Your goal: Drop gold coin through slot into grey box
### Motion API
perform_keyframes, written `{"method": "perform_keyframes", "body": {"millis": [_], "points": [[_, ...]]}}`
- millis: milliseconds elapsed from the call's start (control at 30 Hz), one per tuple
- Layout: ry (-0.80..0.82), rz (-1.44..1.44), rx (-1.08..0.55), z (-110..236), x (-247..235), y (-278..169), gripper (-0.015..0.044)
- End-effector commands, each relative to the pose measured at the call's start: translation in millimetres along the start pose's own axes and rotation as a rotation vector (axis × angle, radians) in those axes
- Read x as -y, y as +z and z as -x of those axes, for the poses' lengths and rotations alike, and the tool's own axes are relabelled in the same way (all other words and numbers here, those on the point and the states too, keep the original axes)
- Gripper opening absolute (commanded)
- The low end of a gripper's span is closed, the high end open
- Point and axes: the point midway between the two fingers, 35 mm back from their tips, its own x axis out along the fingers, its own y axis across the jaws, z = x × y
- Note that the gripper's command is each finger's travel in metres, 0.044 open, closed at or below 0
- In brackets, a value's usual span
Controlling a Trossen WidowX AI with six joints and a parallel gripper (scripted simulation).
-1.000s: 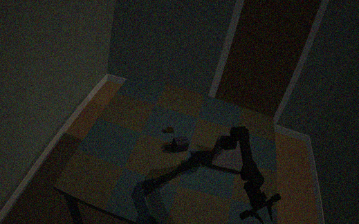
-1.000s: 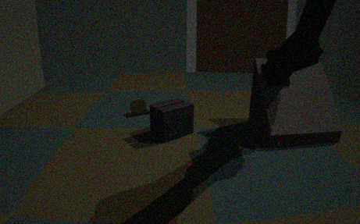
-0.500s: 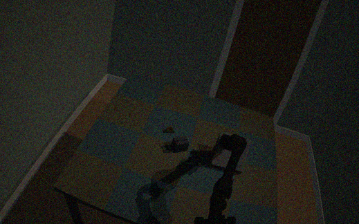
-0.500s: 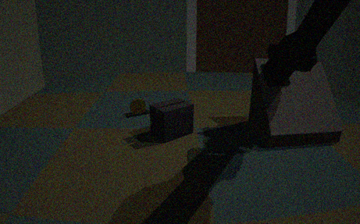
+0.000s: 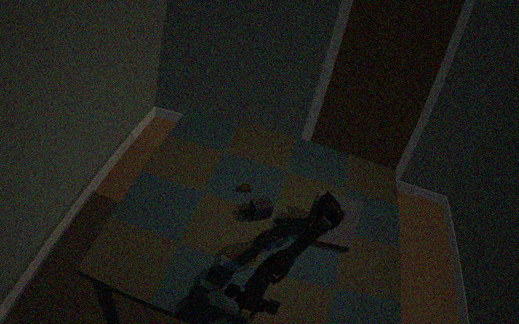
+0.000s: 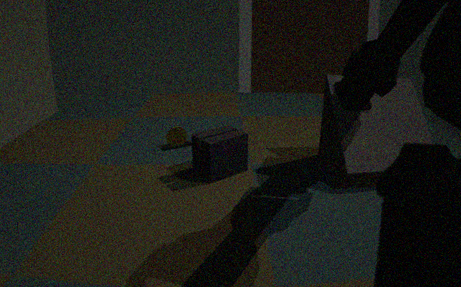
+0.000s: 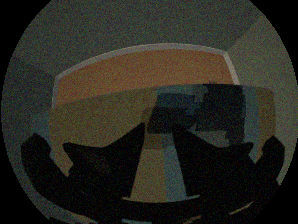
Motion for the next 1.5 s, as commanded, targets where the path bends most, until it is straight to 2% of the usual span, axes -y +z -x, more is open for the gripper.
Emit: {"method": "perform_keyframes", "body": {"millis": [0,333,533,733,1033,1300,1467], "points": [[-0.072,-0.036,-0.085,2.2,54.1,-35.7,0.0161],[-0.222,-0.194,-0.289,39.4,179.8,-141.2,0.0161],[-0.288,-0.293,-0.419,87.4,244.1,-219.6,0.0161],[-0.314,-0.42,-0.516,148.8,284.9,-298.0,0.0161],[-0.301,-0.663,-0.57,253.2,300.8,-412.2,0.0161],[-0.267,-0.93,-0.494,344.9,268.0,-511.6,0.0161],[-0.26,-0.976,-0.466,364.5,257.3,-536.7,0.0161]]}}
